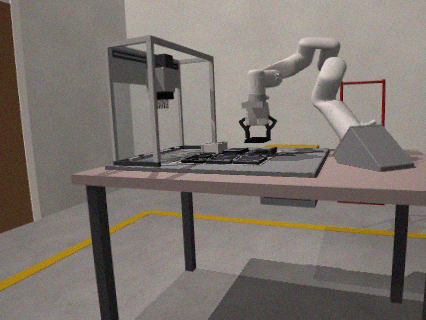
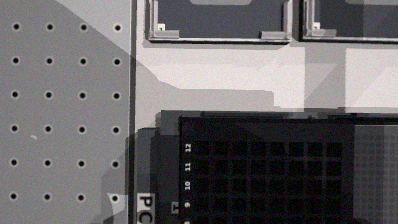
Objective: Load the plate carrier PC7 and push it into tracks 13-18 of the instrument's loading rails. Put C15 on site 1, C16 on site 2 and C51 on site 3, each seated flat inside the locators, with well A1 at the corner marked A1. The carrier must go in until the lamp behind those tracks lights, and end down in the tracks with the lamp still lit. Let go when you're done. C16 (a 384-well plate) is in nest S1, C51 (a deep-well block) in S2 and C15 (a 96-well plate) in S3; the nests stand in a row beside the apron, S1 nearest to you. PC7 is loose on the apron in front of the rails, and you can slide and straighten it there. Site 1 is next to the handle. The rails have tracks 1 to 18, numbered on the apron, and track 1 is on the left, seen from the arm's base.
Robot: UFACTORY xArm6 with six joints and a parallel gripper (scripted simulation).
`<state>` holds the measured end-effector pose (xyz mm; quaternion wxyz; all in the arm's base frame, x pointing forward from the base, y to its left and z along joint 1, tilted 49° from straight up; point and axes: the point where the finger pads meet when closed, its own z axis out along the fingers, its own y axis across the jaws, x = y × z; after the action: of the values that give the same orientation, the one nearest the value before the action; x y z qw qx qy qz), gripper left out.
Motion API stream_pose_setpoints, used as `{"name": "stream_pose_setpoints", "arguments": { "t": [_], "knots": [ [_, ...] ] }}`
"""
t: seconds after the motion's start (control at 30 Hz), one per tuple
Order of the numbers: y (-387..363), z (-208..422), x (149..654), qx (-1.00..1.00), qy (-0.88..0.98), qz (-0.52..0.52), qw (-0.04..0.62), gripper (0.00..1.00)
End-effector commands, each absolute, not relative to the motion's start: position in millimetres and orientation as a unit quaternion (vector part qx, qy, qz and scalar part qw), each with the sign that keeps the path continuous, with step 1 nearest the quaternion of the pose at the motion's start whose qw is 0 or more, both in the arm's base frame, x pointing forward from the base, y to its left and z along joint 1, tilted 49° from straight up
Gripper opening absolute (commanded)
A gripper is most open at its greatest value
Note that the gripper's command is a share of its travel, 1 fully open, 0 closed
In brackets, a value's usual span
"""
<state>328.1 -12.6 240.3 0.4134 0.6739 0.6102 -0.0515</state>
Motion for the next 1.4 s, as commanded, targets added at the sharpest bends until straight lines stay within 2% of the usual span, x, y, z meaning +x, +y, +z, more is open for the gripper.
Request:
{"name": "stream_pose_setpoints", "arguments": {
  "t": [0.0, 1.37],
  "knots": [
    [-16.1, 236.8, 331.6, 0.674, 0.610, -0.050, 0.414, 0.00],
    [-34.2, 217.8, 344.3, 0.674, 0.610, -0.050, 0.414, 0.00]
  ]
}}
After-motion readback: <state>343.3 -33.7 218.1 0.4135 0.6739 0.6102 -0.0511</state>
